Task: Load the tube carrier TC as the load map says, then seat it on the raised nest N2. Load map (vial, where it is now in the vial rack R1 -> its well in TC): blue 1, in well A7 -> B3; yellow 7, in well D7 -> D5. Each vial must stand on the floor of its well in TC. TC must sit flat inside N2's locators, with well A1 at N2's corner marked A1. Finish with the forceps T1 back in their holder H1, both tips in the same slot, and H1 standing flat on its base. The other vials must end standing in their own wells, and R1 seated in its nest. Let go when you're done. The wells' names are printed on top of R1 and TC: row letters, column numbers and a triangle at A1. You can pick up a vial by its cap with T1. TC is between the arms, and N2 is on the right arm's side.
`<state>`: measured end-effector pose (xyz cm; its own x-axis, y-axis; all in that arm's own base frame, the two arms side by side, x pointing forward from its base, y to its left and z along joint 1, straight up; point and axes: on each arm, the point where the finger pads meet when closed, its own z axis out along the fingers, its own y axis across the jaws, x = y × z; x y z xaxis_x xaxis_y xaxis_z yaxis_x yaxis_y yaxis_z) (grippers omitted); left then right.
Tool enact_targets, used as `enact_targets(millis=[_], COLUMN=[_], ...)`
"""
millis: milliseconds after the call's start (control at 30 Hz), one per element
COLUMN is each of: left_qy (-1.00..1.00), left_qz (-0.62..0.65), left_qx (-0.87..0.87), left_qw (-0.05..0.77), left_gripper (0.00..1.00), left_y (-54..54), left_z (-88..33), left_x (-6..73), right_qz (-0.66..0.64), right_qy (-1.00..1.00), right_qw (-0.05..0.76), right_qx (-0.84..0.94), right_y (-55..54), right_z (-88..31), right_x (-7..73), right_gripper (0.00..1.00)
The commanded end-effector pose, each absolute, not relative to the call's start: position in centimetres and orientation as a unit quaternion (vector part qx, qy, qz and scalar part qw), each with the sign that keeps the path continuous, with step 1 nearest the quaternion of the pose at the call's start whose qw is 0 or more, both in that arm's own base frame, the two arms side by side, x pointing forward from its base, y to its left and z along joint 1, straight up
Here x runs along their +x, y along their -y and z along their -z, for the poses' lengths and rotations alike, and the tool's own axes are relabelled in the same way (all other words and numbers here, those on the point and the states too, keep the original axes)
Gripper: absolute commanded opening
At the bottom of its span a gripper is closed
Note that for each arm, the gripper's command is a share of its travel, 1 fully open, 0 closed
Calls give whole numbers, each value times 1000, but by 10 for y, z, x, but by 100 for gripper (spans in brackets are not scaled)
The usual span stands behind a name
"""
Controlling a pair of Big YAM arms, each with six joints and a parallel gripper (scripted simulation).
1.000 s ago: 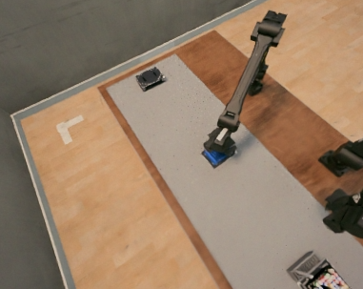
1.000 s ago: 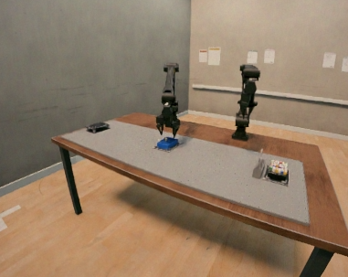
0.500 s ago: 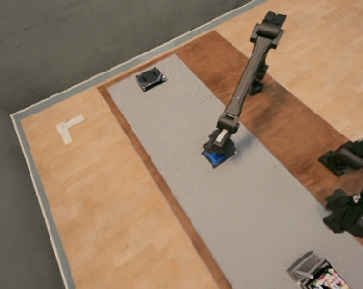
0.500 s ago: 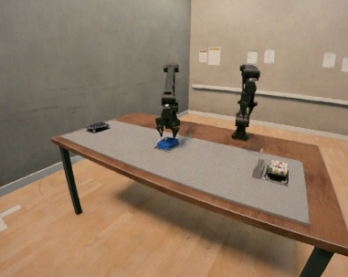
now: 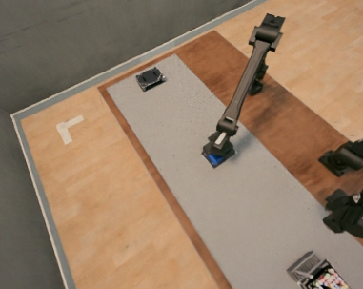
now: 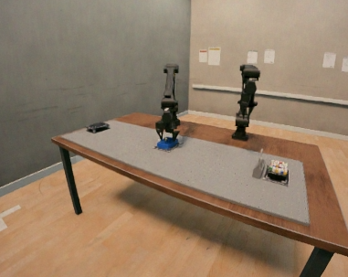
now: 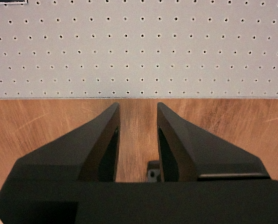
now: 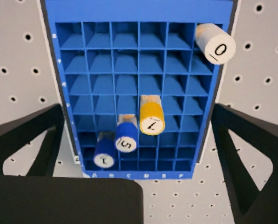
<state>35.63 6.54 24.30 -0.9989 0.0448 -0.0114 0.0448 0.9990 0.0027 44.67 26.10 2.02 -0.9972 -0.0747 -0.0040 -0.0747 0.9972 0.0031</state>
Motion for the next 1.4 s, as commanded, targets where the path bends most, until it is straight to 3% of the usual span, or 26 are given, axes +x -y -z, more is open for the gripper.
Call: enact_targets(millis=[0,800,867,1367], left_qy=[-1000,-1000,-1000,-1000], left_qz=[0,0,0,0], left_qx=[25,25,25,25], left_qw=[0,0,0,0], left_gripper=[24,24,24,24], left_y=[-60,-60,-60,-60], left_z=[-241,-241,-241,-241], left_x=[353,353,353,353], right_qz=[1,-3,-8,-8], right_qy=[-1000,-1000,-999,-999], right_qw=[-1,6,15,15], right_qx=[-24,-25,-34,-34], right_y=[-255,-257,-266,-266], right_z=[-6,-7,-15,-15], right_x=[451,455,458,458], right_gripper=[100,100,94,89])
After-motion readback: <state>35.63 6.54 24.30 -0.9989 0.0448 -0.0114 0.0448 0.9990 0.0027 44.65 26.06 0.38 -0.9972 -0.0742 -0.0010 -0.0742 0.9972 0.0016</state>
